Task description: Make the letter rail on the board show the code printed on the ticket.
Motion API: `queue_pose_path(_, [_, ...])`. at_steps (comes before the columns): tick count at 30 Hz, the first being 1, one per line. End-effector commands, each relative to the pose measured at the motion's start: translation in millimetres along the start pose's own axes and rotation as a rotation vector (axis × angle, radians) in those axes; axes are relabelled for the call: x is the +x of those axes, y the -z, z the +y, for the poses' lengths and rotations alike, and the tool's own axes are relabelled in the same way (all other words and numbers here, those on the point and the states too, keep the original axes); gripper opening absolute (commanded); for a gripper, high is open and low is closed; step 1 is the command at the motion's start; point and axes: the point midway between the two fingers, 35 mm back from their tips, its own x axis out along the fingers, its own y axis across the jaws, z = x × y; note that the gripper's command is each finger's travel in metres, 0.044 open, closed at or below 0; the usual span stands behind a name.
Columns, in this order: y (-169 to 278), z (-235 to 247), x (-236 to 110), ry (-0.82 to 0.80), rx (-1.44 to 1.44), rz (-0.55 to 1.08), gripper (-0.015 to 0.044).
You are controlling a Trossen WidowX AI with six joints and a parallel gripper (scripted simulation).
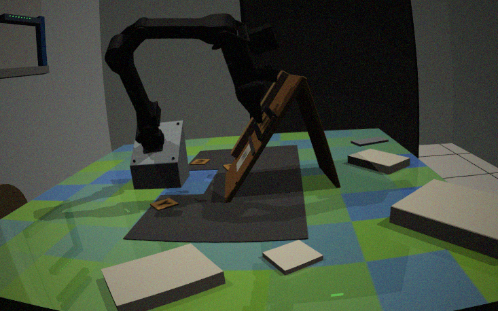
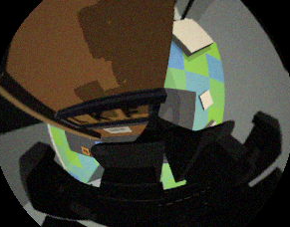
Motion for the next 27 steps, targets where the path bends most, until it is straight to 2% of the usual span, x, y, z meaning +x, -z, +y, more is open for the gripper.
queue_pose_path(1, [4.3,1.6,-3.4,-0.003,0.0,0.002,0.0])
queue_pose_path(10, [9.5,2.0,-8.7,-0.004,-0.001,0.002,0.0])
queue_pose_path(16, [11.4,21.7,-34.1,0.019,0.0,-0.091,0.0157])
queue_pose_path(27, [55.4,84.9,-108.3,0.035,-0.009,-0.477,0.044])
